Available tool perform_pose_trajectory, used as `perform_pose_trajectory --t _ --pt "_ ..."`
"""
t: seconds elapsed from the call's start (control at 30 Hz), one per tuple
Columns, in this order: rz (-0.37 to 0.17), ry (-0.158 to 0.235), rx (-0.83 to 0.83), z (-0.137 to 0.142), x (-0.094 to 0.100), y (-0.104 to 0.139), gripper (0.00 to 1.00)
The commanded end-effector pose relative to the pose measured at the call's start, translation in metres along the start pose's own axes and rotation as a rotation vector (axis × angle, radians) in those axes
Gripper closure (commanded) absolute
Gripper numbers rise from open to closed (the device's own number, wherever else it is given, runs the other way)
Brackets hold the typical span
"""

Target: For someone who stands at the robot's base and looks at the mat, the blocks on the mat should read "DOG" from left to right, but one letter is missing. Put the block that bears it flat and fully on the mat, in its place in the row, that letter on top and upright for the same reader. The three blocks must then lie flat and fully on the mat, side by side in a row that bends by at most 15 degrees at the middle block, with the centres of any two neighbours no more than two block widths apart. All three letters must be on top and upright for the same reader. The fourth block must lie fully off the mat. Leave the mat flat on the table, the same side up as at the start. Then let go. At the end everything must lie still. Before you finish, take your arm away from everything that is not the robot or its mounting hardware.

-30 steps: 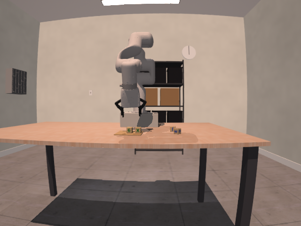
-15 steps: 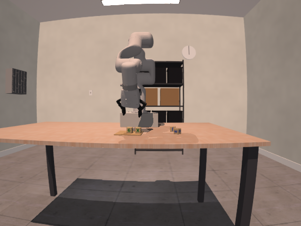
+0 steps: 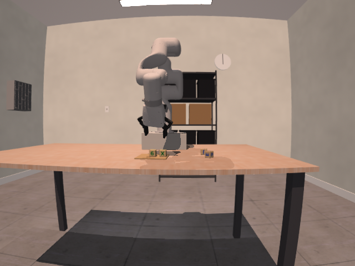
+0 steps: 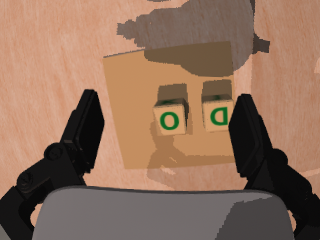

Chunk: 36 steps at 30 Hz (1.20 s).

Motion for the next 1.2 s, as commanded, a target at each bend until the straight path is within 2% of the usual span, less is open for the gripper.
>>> perform_pose_trajectory --t 0.0,1.07,1.13,1.17 --pt "-0.003 0.001 0.0 0.0 0.001 0.0 0.0" --pt "-0.003 0.001 0.0 0.0 0.001 0.0 0.0" --pt "-0.019 0.0 0.028 0.007 0.003 -0.002 0.0" --pt "-0.051 -0.004 0.083 0.019 0.007 -0.006 0.0"
Point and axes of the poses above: the point where the finger pads meet when closed, its own x axis back along the fingers, its own z axis across the jaws, y = z × x, the point moved 10 cm from there along x, back along the fingers, and after that the axes turned 10 degrees about -x, right-handed, at the moved point
